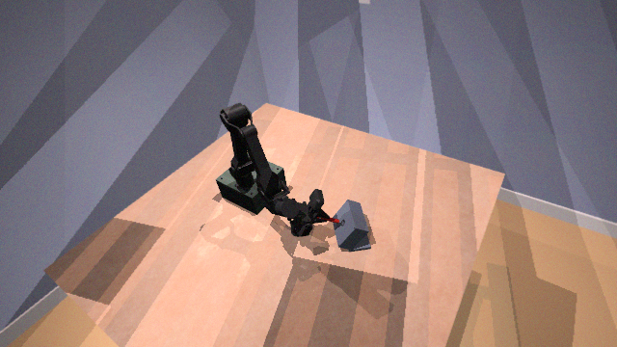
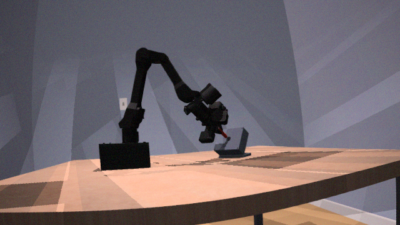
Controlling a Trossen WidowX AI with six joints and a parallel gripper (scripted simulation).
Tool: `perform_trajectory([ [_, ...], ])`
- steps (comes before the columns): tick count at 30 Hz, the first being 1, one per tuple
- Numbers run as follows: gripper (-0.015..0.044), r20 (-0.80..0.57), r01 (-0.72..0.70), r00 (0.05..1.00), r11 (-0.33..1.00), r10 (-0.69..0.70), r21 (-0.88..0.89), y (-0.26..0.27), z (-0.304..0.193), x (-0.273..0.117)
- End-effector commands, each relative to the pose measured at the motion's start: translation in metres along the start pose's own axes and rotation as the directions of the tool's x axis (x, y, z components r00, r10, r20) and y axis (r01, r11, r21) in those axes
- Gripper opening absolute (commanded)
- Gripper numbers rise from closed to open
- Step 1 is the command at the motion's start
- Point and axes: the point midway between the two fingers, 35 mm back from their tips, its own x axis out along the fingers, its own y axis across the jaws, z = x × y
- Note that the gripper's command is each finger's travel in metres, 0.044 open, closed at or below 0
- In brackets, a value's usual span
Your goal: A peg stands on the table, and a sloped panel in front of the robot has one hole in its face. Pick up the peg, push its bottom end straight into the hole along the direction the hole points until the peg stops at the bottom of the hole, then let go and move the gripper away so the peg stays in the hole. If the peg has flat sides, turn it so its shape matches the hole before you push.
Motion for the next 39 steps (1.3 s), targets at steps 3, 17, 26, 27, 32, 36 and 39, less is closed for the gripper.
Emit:
perform_trajectory([
  [3, 0.0000, 0.004, 0.000, 1.000, 1.000, 0.000, 0.002, 0.0005, 0.0004, 0.0094],
  [17, 0.0000, -0.001, 0.000, 1.000, 1.000, 0.000, 0.001, -0.0006, -0.0007, 0.0081],
  [26, 0.0000, -0.001, 0.000, 1.000, 1.000, 0.000, 0.001, -0.0002, -0.0003, 0.0097],
  [27, 0.0000, -0.001, 0.000, 1.000, 1.000, 0.000, 0.001, -0.0001, -0.0002, 0.0100],
  [32, 0.0000, -0.001, 0.000, 1.000, 1.000, 0.000, 0.001, 0.0008, 0.0007, 0.0106],
  [36, 0.0000, -0.001, 0.000, 1.000, 1.000, 0.000, 0.001, 0.0015, 0.0016, 0.0108],
  [39, 0.0000, -0.001, 0.000, 1.000, 1.000, 0.000, 0.001, 0.0017, 0.0020, 0.0118],
])
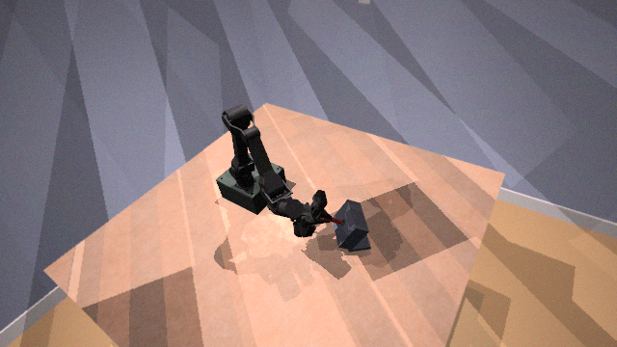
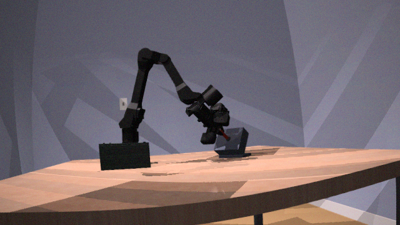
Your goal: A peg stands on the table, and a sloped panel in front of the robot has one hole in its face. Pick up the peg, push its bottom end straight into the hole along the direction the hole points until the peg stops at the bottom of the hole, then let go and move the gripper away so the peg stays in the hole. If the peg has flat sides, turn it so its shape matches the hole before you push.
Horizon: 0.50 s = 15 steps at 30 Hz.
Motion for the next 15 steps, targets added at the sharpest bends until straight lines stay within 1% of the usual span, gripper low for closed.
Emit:
perform_trajectory([
  [1, 0.0000, 0.003, -0.001, 1.000, 1.000, 0.001, 0.000, 0.0017, 0.0020, 0.0014],
  [15, 0.0000, 0.003, -0.001, 1.000, 1.000, 0.001, 0.000, 0.0014, 0.0020, 0.0085],
])
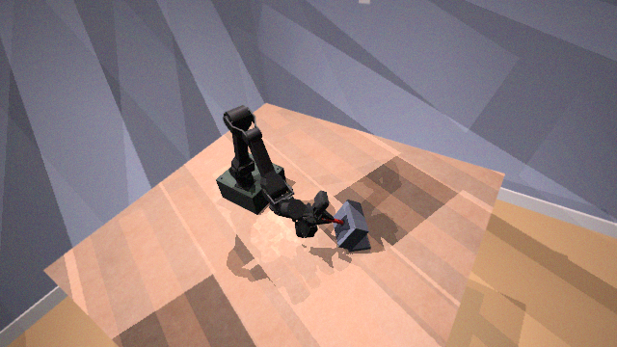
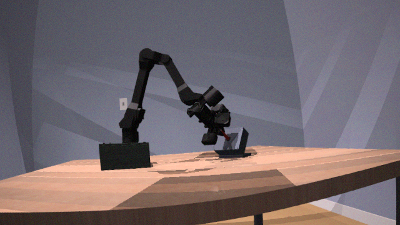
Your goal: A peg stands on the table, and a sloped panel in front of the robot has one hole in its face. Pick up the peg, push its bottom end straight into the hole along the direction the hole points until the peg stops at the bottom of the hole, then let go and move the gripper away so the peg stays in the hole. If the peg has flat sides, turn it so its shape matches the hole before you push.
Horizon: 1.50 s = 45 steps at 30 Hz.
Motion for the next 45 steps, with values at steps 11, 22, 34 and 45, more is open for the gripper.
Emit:
perform_trajectory([
  [11, 0.0000, 0.005, -0.001, 1.000, 1.000, 0.001, 0.001, 0.001, 0.001, 0.009],
  [22, 0.0000, 0.005, -0.002, 1.000, 1.000, 0.002, 0.001, 0.001, 0.000, 0.016],
  [34, 0.0000, 0.005, -0.002, 1.000, 1.000, 0.002, 0.001, 0.001, 0.000, 0.022],
  [45, 0.0000, 0.005, -0.002, 1.000, 1.000, 0.002, 0.001, 0.001, 0.001, 0.027],
])
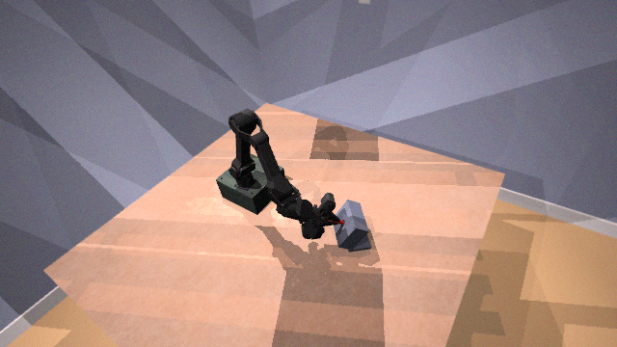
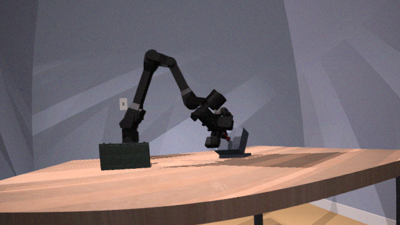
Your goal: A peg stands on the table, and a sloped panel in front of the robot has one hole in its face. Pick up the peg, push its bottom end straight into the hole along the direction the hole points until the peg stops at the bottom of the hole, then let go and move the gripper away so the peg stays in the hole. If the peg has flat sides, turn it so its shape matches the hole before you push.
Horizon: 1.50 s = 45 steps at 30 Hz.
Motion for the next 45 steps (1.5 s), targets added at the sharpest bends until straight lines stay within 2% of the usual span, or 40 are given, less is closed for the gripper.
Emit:
perform_trajectory([
  [1, 0.0000, 0.005, -0.002, 1.000, 1.000, 0.002, 0.001, 0.002, 0.002, 0.002],
  [12, 0.0000, -0.001, 0.000, 1.000, 1.000, 0.000, 0.000, 0.000, 0.000, 0.001],
  [29, 0.0440, -0.001, 0.002, 1.000, 1.000, -0.002, 0.000, 0.000, 0.001, -0.003],
  [45, 0.0440, 0.002, 0.009, 1.000, 1.000, -0.009, -0.002, -0.001, 0.005, -0.031],
])
